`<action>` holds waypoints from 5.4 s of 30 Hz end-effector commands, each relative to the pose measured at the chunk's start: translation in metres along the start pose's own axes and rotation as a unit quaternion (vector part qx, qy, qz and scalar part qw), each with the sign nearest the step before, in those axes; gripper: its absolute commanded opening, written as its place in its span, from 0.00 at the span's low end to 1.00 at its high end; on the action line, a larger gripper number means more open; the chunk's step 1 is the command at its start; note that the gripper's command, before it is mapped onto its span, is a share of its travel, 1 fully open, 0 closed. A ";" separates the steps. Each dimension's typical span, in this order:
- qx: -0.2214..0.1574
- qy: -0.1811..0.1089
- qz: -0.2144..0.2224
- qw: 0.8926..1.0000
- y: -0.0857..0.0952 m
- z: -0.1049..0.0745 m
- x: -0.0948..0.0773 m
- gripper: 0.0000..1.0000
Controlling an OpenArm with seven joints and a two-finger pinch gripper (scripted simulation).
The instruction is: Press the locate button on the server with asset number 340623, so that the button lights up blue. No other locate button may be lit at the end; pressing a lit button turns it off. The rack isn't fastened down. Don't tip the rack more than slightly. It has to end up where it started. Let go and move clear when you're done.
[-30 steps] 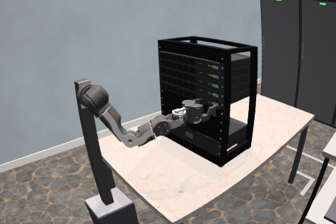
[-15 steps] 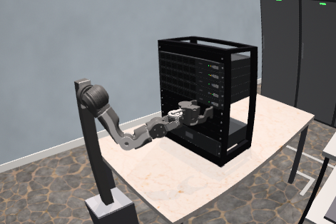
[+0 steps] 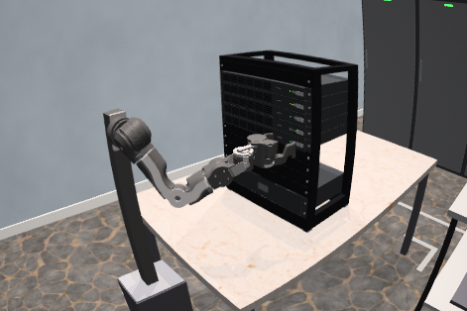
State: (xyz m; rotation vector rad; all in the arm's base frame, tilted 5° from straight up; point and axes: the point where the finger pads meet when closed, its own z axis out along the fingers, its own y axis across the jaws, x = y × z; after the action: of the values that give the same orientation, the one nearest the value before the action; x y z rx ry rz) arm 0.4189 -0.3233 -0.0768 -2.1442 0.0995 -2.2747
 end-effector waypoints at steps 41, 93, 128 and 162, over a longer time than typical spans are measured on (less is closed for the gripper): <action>-0.001 0.001 0.001 1.000 0.001 0.037 0.026 0.60; -0.001 0.001 0.001 1.000 0.001 0.049 0.026 0.60; -0.001 0.001 0.001 1.000 0.001 0.008 0.026 0.60; -0.001 0.001 0.001 1.000 0.001 -0.001 0.063 0.60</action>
State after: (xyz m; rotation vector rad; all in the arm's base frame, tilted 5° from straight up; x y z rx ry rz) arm 0.4146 -0.3293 -0.0150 -2.1407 0.1090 -2.2843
